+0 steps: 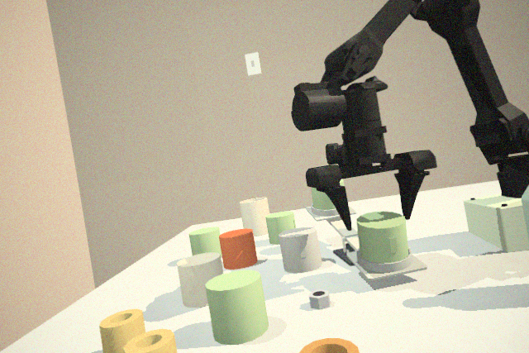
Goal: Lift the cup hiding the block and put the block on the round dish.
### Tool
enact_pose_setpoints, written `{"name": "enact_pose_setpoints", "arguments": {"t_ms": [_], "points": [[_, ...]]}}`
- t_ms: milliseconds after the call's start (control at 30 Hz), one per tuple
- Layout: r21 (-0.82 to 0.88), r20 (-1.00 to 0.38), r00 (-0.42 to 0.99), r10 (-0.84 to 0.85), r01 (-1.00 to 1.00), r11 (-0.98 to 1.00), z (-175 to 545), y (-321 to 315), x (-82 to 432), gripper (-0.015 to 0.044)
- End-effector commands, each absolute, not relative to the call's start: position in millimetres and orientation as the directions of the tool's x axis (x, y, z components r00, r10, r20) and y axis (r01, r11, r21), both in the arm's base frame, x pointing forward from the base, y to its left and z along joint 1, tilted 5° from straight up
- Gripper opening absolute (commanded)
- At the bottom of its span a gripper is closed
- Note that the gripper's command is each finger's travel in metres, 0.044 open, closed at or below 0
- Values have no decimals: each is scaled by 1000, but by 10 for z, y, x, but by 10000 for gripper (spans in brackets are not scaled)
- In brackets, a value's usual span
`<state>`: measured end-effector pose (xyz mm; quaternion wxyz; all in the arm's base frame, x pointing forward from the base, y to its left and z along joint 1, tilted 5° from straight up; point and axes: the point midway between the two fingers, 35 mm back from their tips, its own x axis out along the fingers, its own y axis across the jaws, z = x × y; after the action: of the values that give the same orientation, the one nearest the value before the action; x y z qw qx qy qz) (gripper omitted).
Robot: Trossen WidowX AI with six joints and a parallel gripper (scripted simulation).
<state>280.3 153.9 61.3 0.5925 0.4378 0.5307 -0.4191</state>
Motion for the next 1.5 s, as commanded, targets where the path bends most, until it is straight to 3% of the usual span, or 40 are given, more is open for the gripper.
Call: {"name": "enact_pose_setpoints", "arguments": {"t_ms": [0,633,733,967,1367,1467], "points": [[66,-996,80,-42,962,264,527,1523,2802,440],[66,-996,80,-42,962,264,249,1501,2808,440],[66,-996,80,-42,962,264,249,1501,2808,361],[66,-996,80,-42,962,264,249,1501,2808,315],[66,-996,80,-42,962,264,350,1518,2821,0],[66,-996,80,-42,962,264,387,1523,2824,0]]}}
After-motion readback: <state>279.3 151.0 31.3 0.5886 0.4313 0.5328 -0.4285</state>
